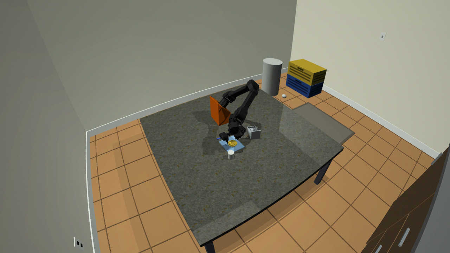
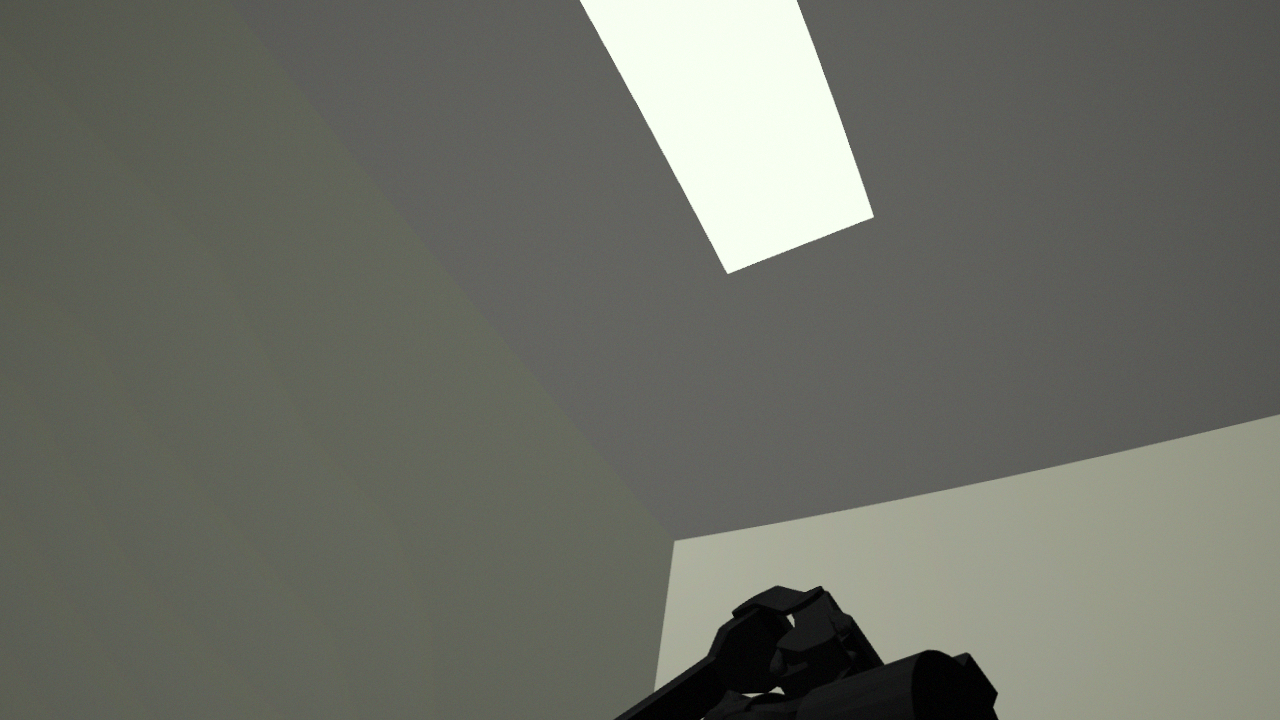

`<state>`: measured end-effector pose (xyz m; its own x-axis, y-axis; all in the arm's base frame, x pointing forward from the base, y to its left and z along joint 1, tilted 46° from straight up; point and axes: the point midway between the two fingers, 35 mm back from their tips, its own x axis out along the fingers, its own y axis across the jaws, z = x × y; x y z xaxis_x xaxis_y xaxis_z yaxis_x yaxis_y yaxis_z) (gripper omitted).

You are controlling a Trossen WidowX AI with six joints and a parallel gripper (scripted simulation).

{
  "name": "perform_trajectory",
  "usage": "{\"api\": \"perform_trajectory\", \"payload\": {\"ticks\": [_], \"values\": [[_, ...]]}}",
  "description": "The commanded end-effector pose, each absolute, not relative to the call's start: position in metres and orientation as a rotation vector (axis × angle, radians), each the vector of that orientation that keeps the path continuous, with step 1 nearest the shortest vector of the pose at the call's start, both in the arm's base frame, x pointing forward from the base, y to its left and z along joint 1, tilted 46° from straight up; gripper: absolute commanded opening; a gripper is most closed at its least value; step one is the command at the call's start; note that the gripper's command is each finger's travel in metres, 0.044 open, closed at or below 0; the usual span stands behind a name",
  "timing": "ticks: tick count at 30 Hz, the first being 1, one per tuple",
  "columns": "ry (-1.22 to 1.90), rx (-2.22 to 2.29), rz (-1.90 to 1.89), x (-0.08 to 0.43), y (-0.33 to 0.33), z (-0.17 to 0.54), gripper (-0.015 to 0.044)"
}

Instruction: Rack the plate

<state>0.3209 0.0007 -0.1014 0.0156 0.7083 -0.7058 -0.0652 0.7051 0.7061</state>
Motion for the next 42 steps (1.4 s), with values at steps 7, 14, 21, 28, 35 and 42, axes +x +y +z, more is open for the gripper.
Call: {"api": "perform_trajectory", "payload": {"ticks": [7,14,21,28,35,42], "values": [[1.448,0.582,0.656,0.319,0.013,-0.114,0.04],[1.448,0.583,0.657,0.319,0.022,-0.121,0.04],[1.448,0.583,0.658,0.318,0.024,-0.122,0.038],[1.448,0.583,0.658,0.318,0.024,-0.122,0.036],[1.448,0.583,0.658,0.318,0.024,-0.122,0.0313],[1.449,0.578,0.649,0.325,0.002,-0.106,0.013]]}}
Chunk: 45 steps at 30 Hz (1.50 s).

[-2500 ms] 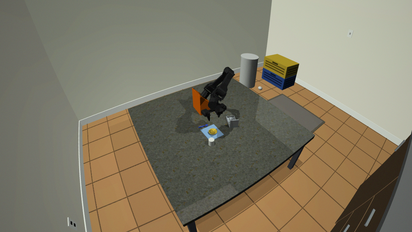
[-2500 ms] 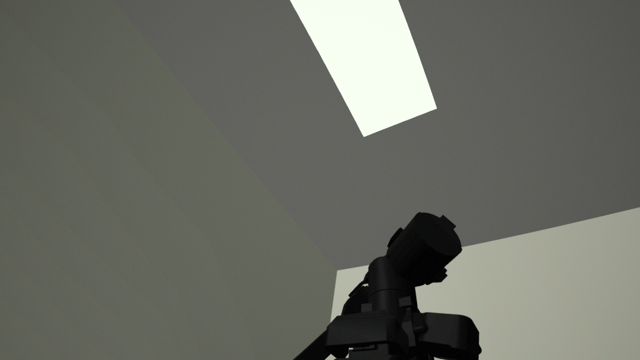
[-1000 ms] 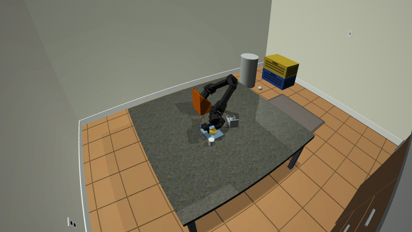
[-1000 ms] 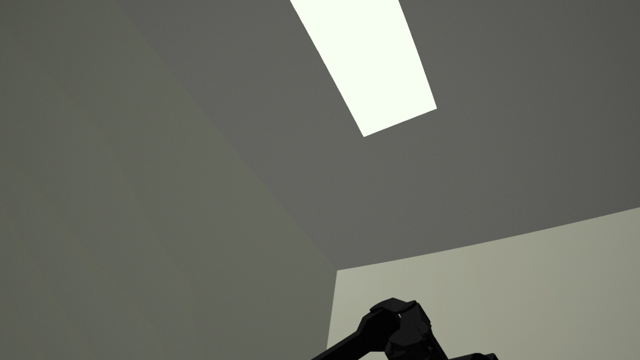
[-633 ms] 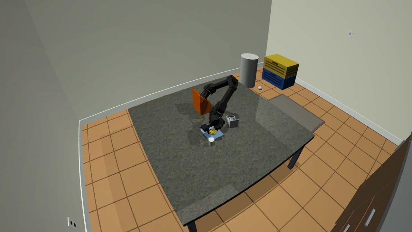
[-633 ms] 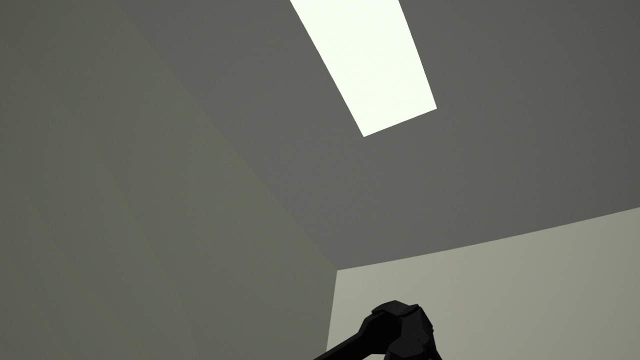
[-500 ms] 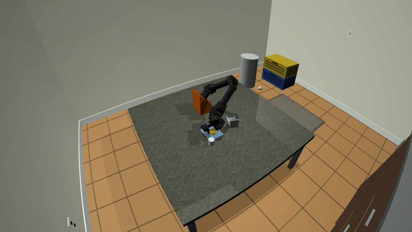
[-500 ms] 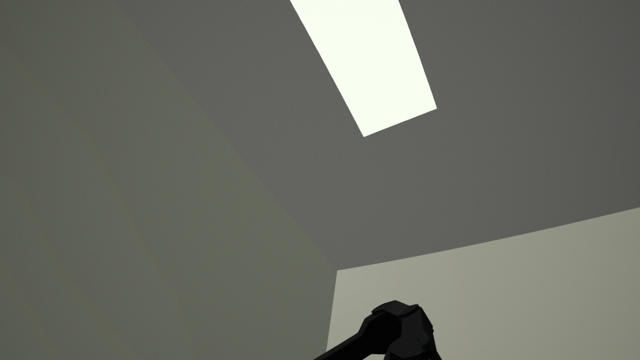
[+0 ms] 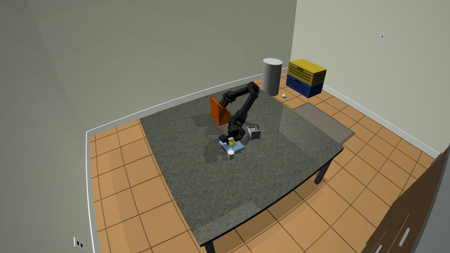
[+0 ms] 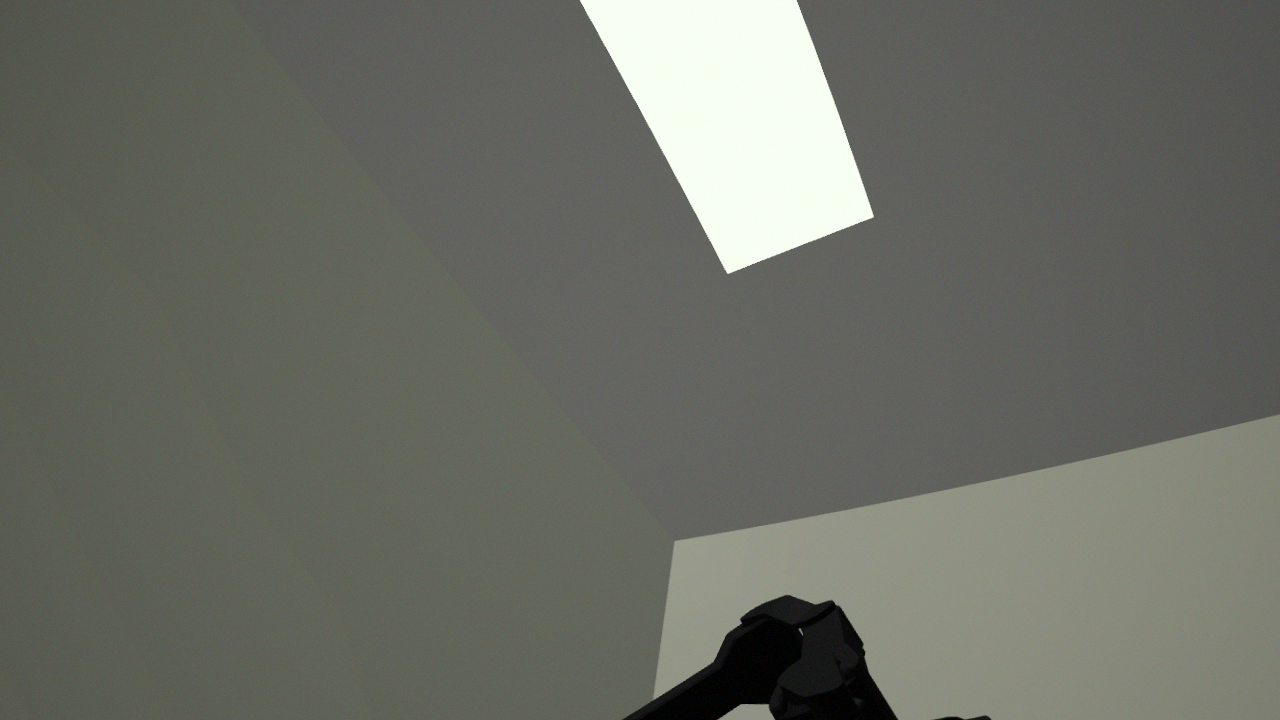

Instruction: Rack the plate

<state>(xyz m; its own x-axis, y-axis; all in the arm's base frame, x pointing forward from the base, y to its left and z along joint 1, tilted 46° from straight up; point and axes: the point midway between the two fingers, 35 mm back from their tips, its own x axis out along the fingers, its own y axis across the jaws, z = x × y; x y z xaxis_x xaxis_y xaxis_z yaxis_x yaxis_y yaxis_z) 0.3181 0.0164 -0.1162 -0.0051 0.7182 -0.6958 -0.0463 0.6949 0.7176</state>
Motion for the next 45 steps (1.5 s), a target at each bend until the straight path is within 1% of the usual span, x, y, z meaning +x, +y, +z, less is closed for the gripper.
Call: {"api": "perform_trajectory", "payload": {"ticks": [1,5,14,27,31,45], "values": [[1.449,0.577,0.647,0.326,-0.003,-0.102,0.0103],[1.45,0.574,0.643,0.329,-0.023,-0.085,0.0],[1.452,0.572,0.641,0.329,-0.067,-0.047,0.0],[1.451,0.576,0.65,0.327,-0.109,-0.009,0.0],[1.472,0.615,0.613,0.327,-0.104,-0.002,0.0],[1.63,0.979,0.242,0.314,-0.055,0.063,0.0]]}}
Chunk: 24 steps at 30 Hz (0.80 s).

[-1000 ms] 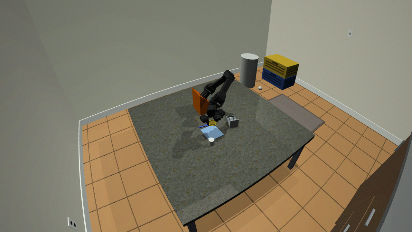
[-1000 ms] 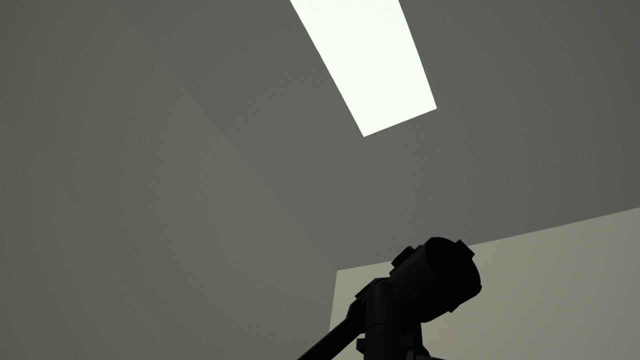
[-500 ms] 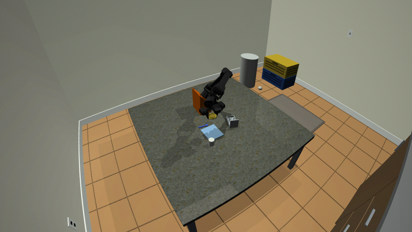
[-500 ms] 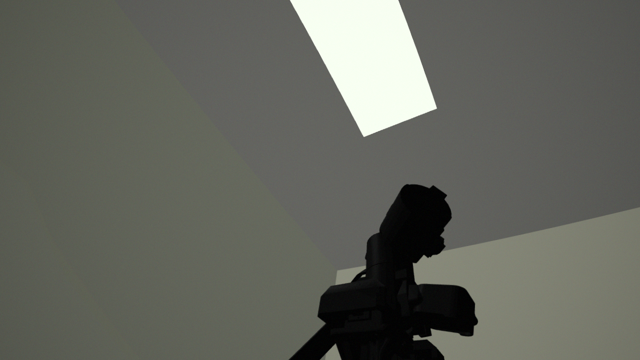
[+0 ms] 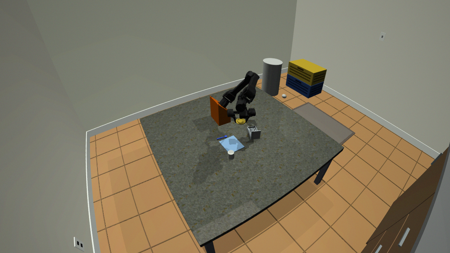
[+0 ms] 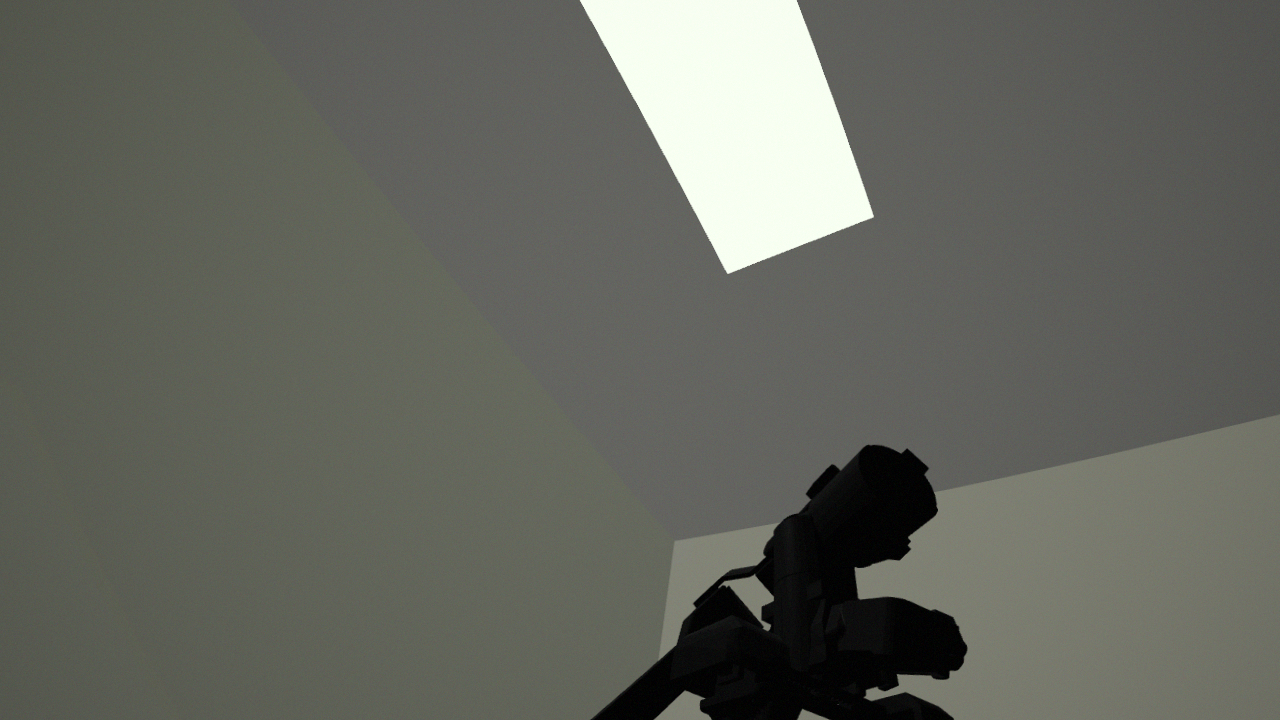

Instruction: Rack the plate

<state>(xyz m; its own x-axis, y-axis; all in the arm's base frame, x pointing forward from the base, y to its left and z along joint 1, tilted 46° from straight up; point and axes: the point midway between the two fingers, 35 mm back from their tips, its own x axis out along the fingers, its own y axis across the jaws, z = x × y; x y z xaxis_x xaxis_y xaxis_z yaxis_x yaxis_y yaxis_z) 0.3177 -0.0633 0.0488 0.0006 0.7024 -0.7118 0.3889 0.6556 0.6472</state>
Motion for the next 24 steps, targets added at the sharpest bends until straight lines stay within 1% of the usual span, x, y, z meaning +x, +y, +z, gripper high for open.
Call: {"api": "perform_trajectory", "payload": {"ticks": [1,24], "values": [[1.639,1.005,0.215,0.313,-0.051,0.067,0.0],[1.755,1.583,-0.469,0.254,0.028,0.144,0.0]]}}
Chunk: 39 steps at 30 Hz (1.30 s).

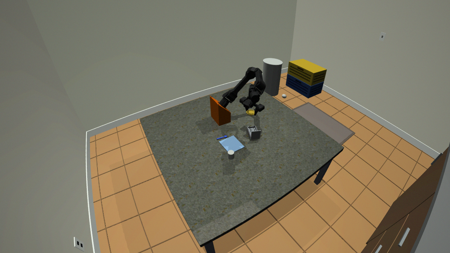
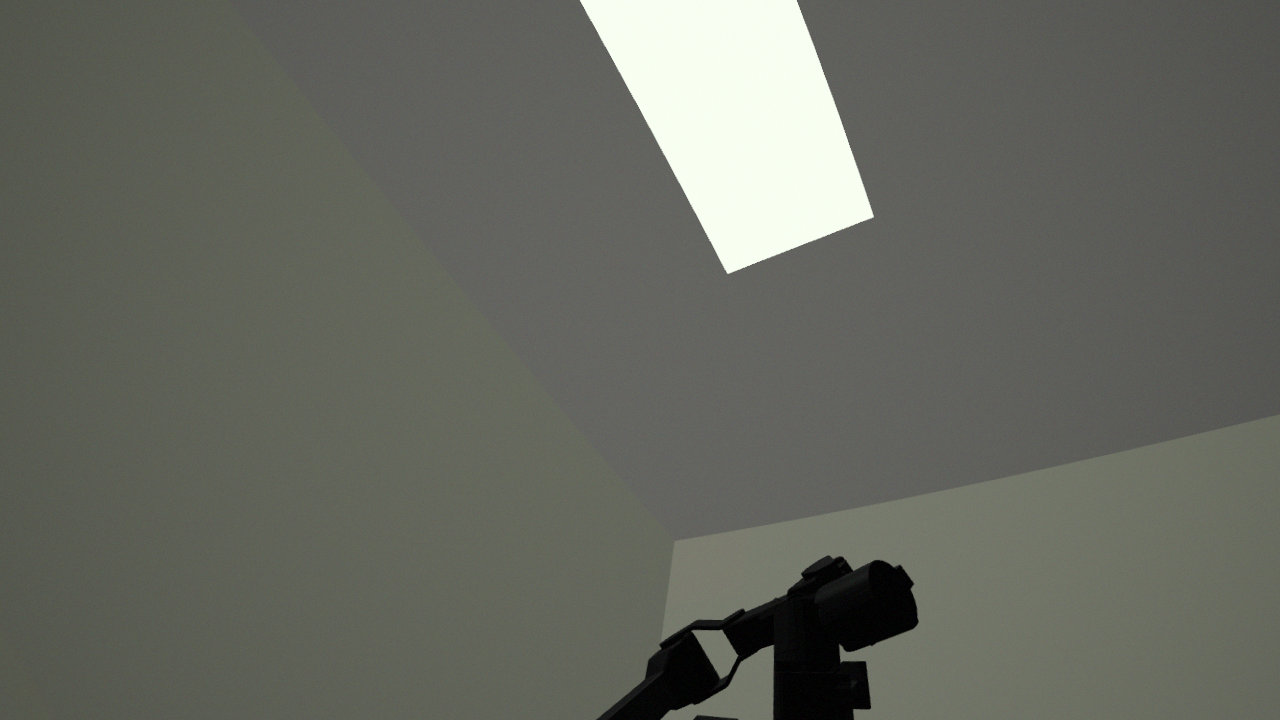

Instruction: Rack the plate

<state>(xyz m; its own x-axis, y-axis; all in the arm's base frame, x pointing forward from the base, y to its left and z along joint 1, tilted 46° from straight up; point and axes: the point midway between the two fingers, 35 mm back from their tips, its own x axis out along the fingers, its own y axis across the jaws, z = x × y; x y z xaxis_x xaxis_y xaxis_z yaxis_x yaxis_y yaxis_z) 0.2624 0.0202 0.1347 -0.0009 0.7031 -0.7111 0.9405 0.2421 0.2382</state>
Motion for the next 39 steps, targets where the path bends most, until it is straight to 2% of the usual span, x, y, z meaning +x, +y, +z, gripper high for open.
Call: {"api": "perform_trajectory", "payload": {"ticks": [1,17,21,39], "values": [[1.756,1.607,-0.501,0.25,0.031,0.147,0.0],[1.731,1.966,-1.033,0.19,0.074,0.174,0.0],[1.728,1.98,-1.057,0.188,0.076,0.175,0.0],[1.593,1.538,-1.123,0.177,0.08,0.119,0.0]]}}
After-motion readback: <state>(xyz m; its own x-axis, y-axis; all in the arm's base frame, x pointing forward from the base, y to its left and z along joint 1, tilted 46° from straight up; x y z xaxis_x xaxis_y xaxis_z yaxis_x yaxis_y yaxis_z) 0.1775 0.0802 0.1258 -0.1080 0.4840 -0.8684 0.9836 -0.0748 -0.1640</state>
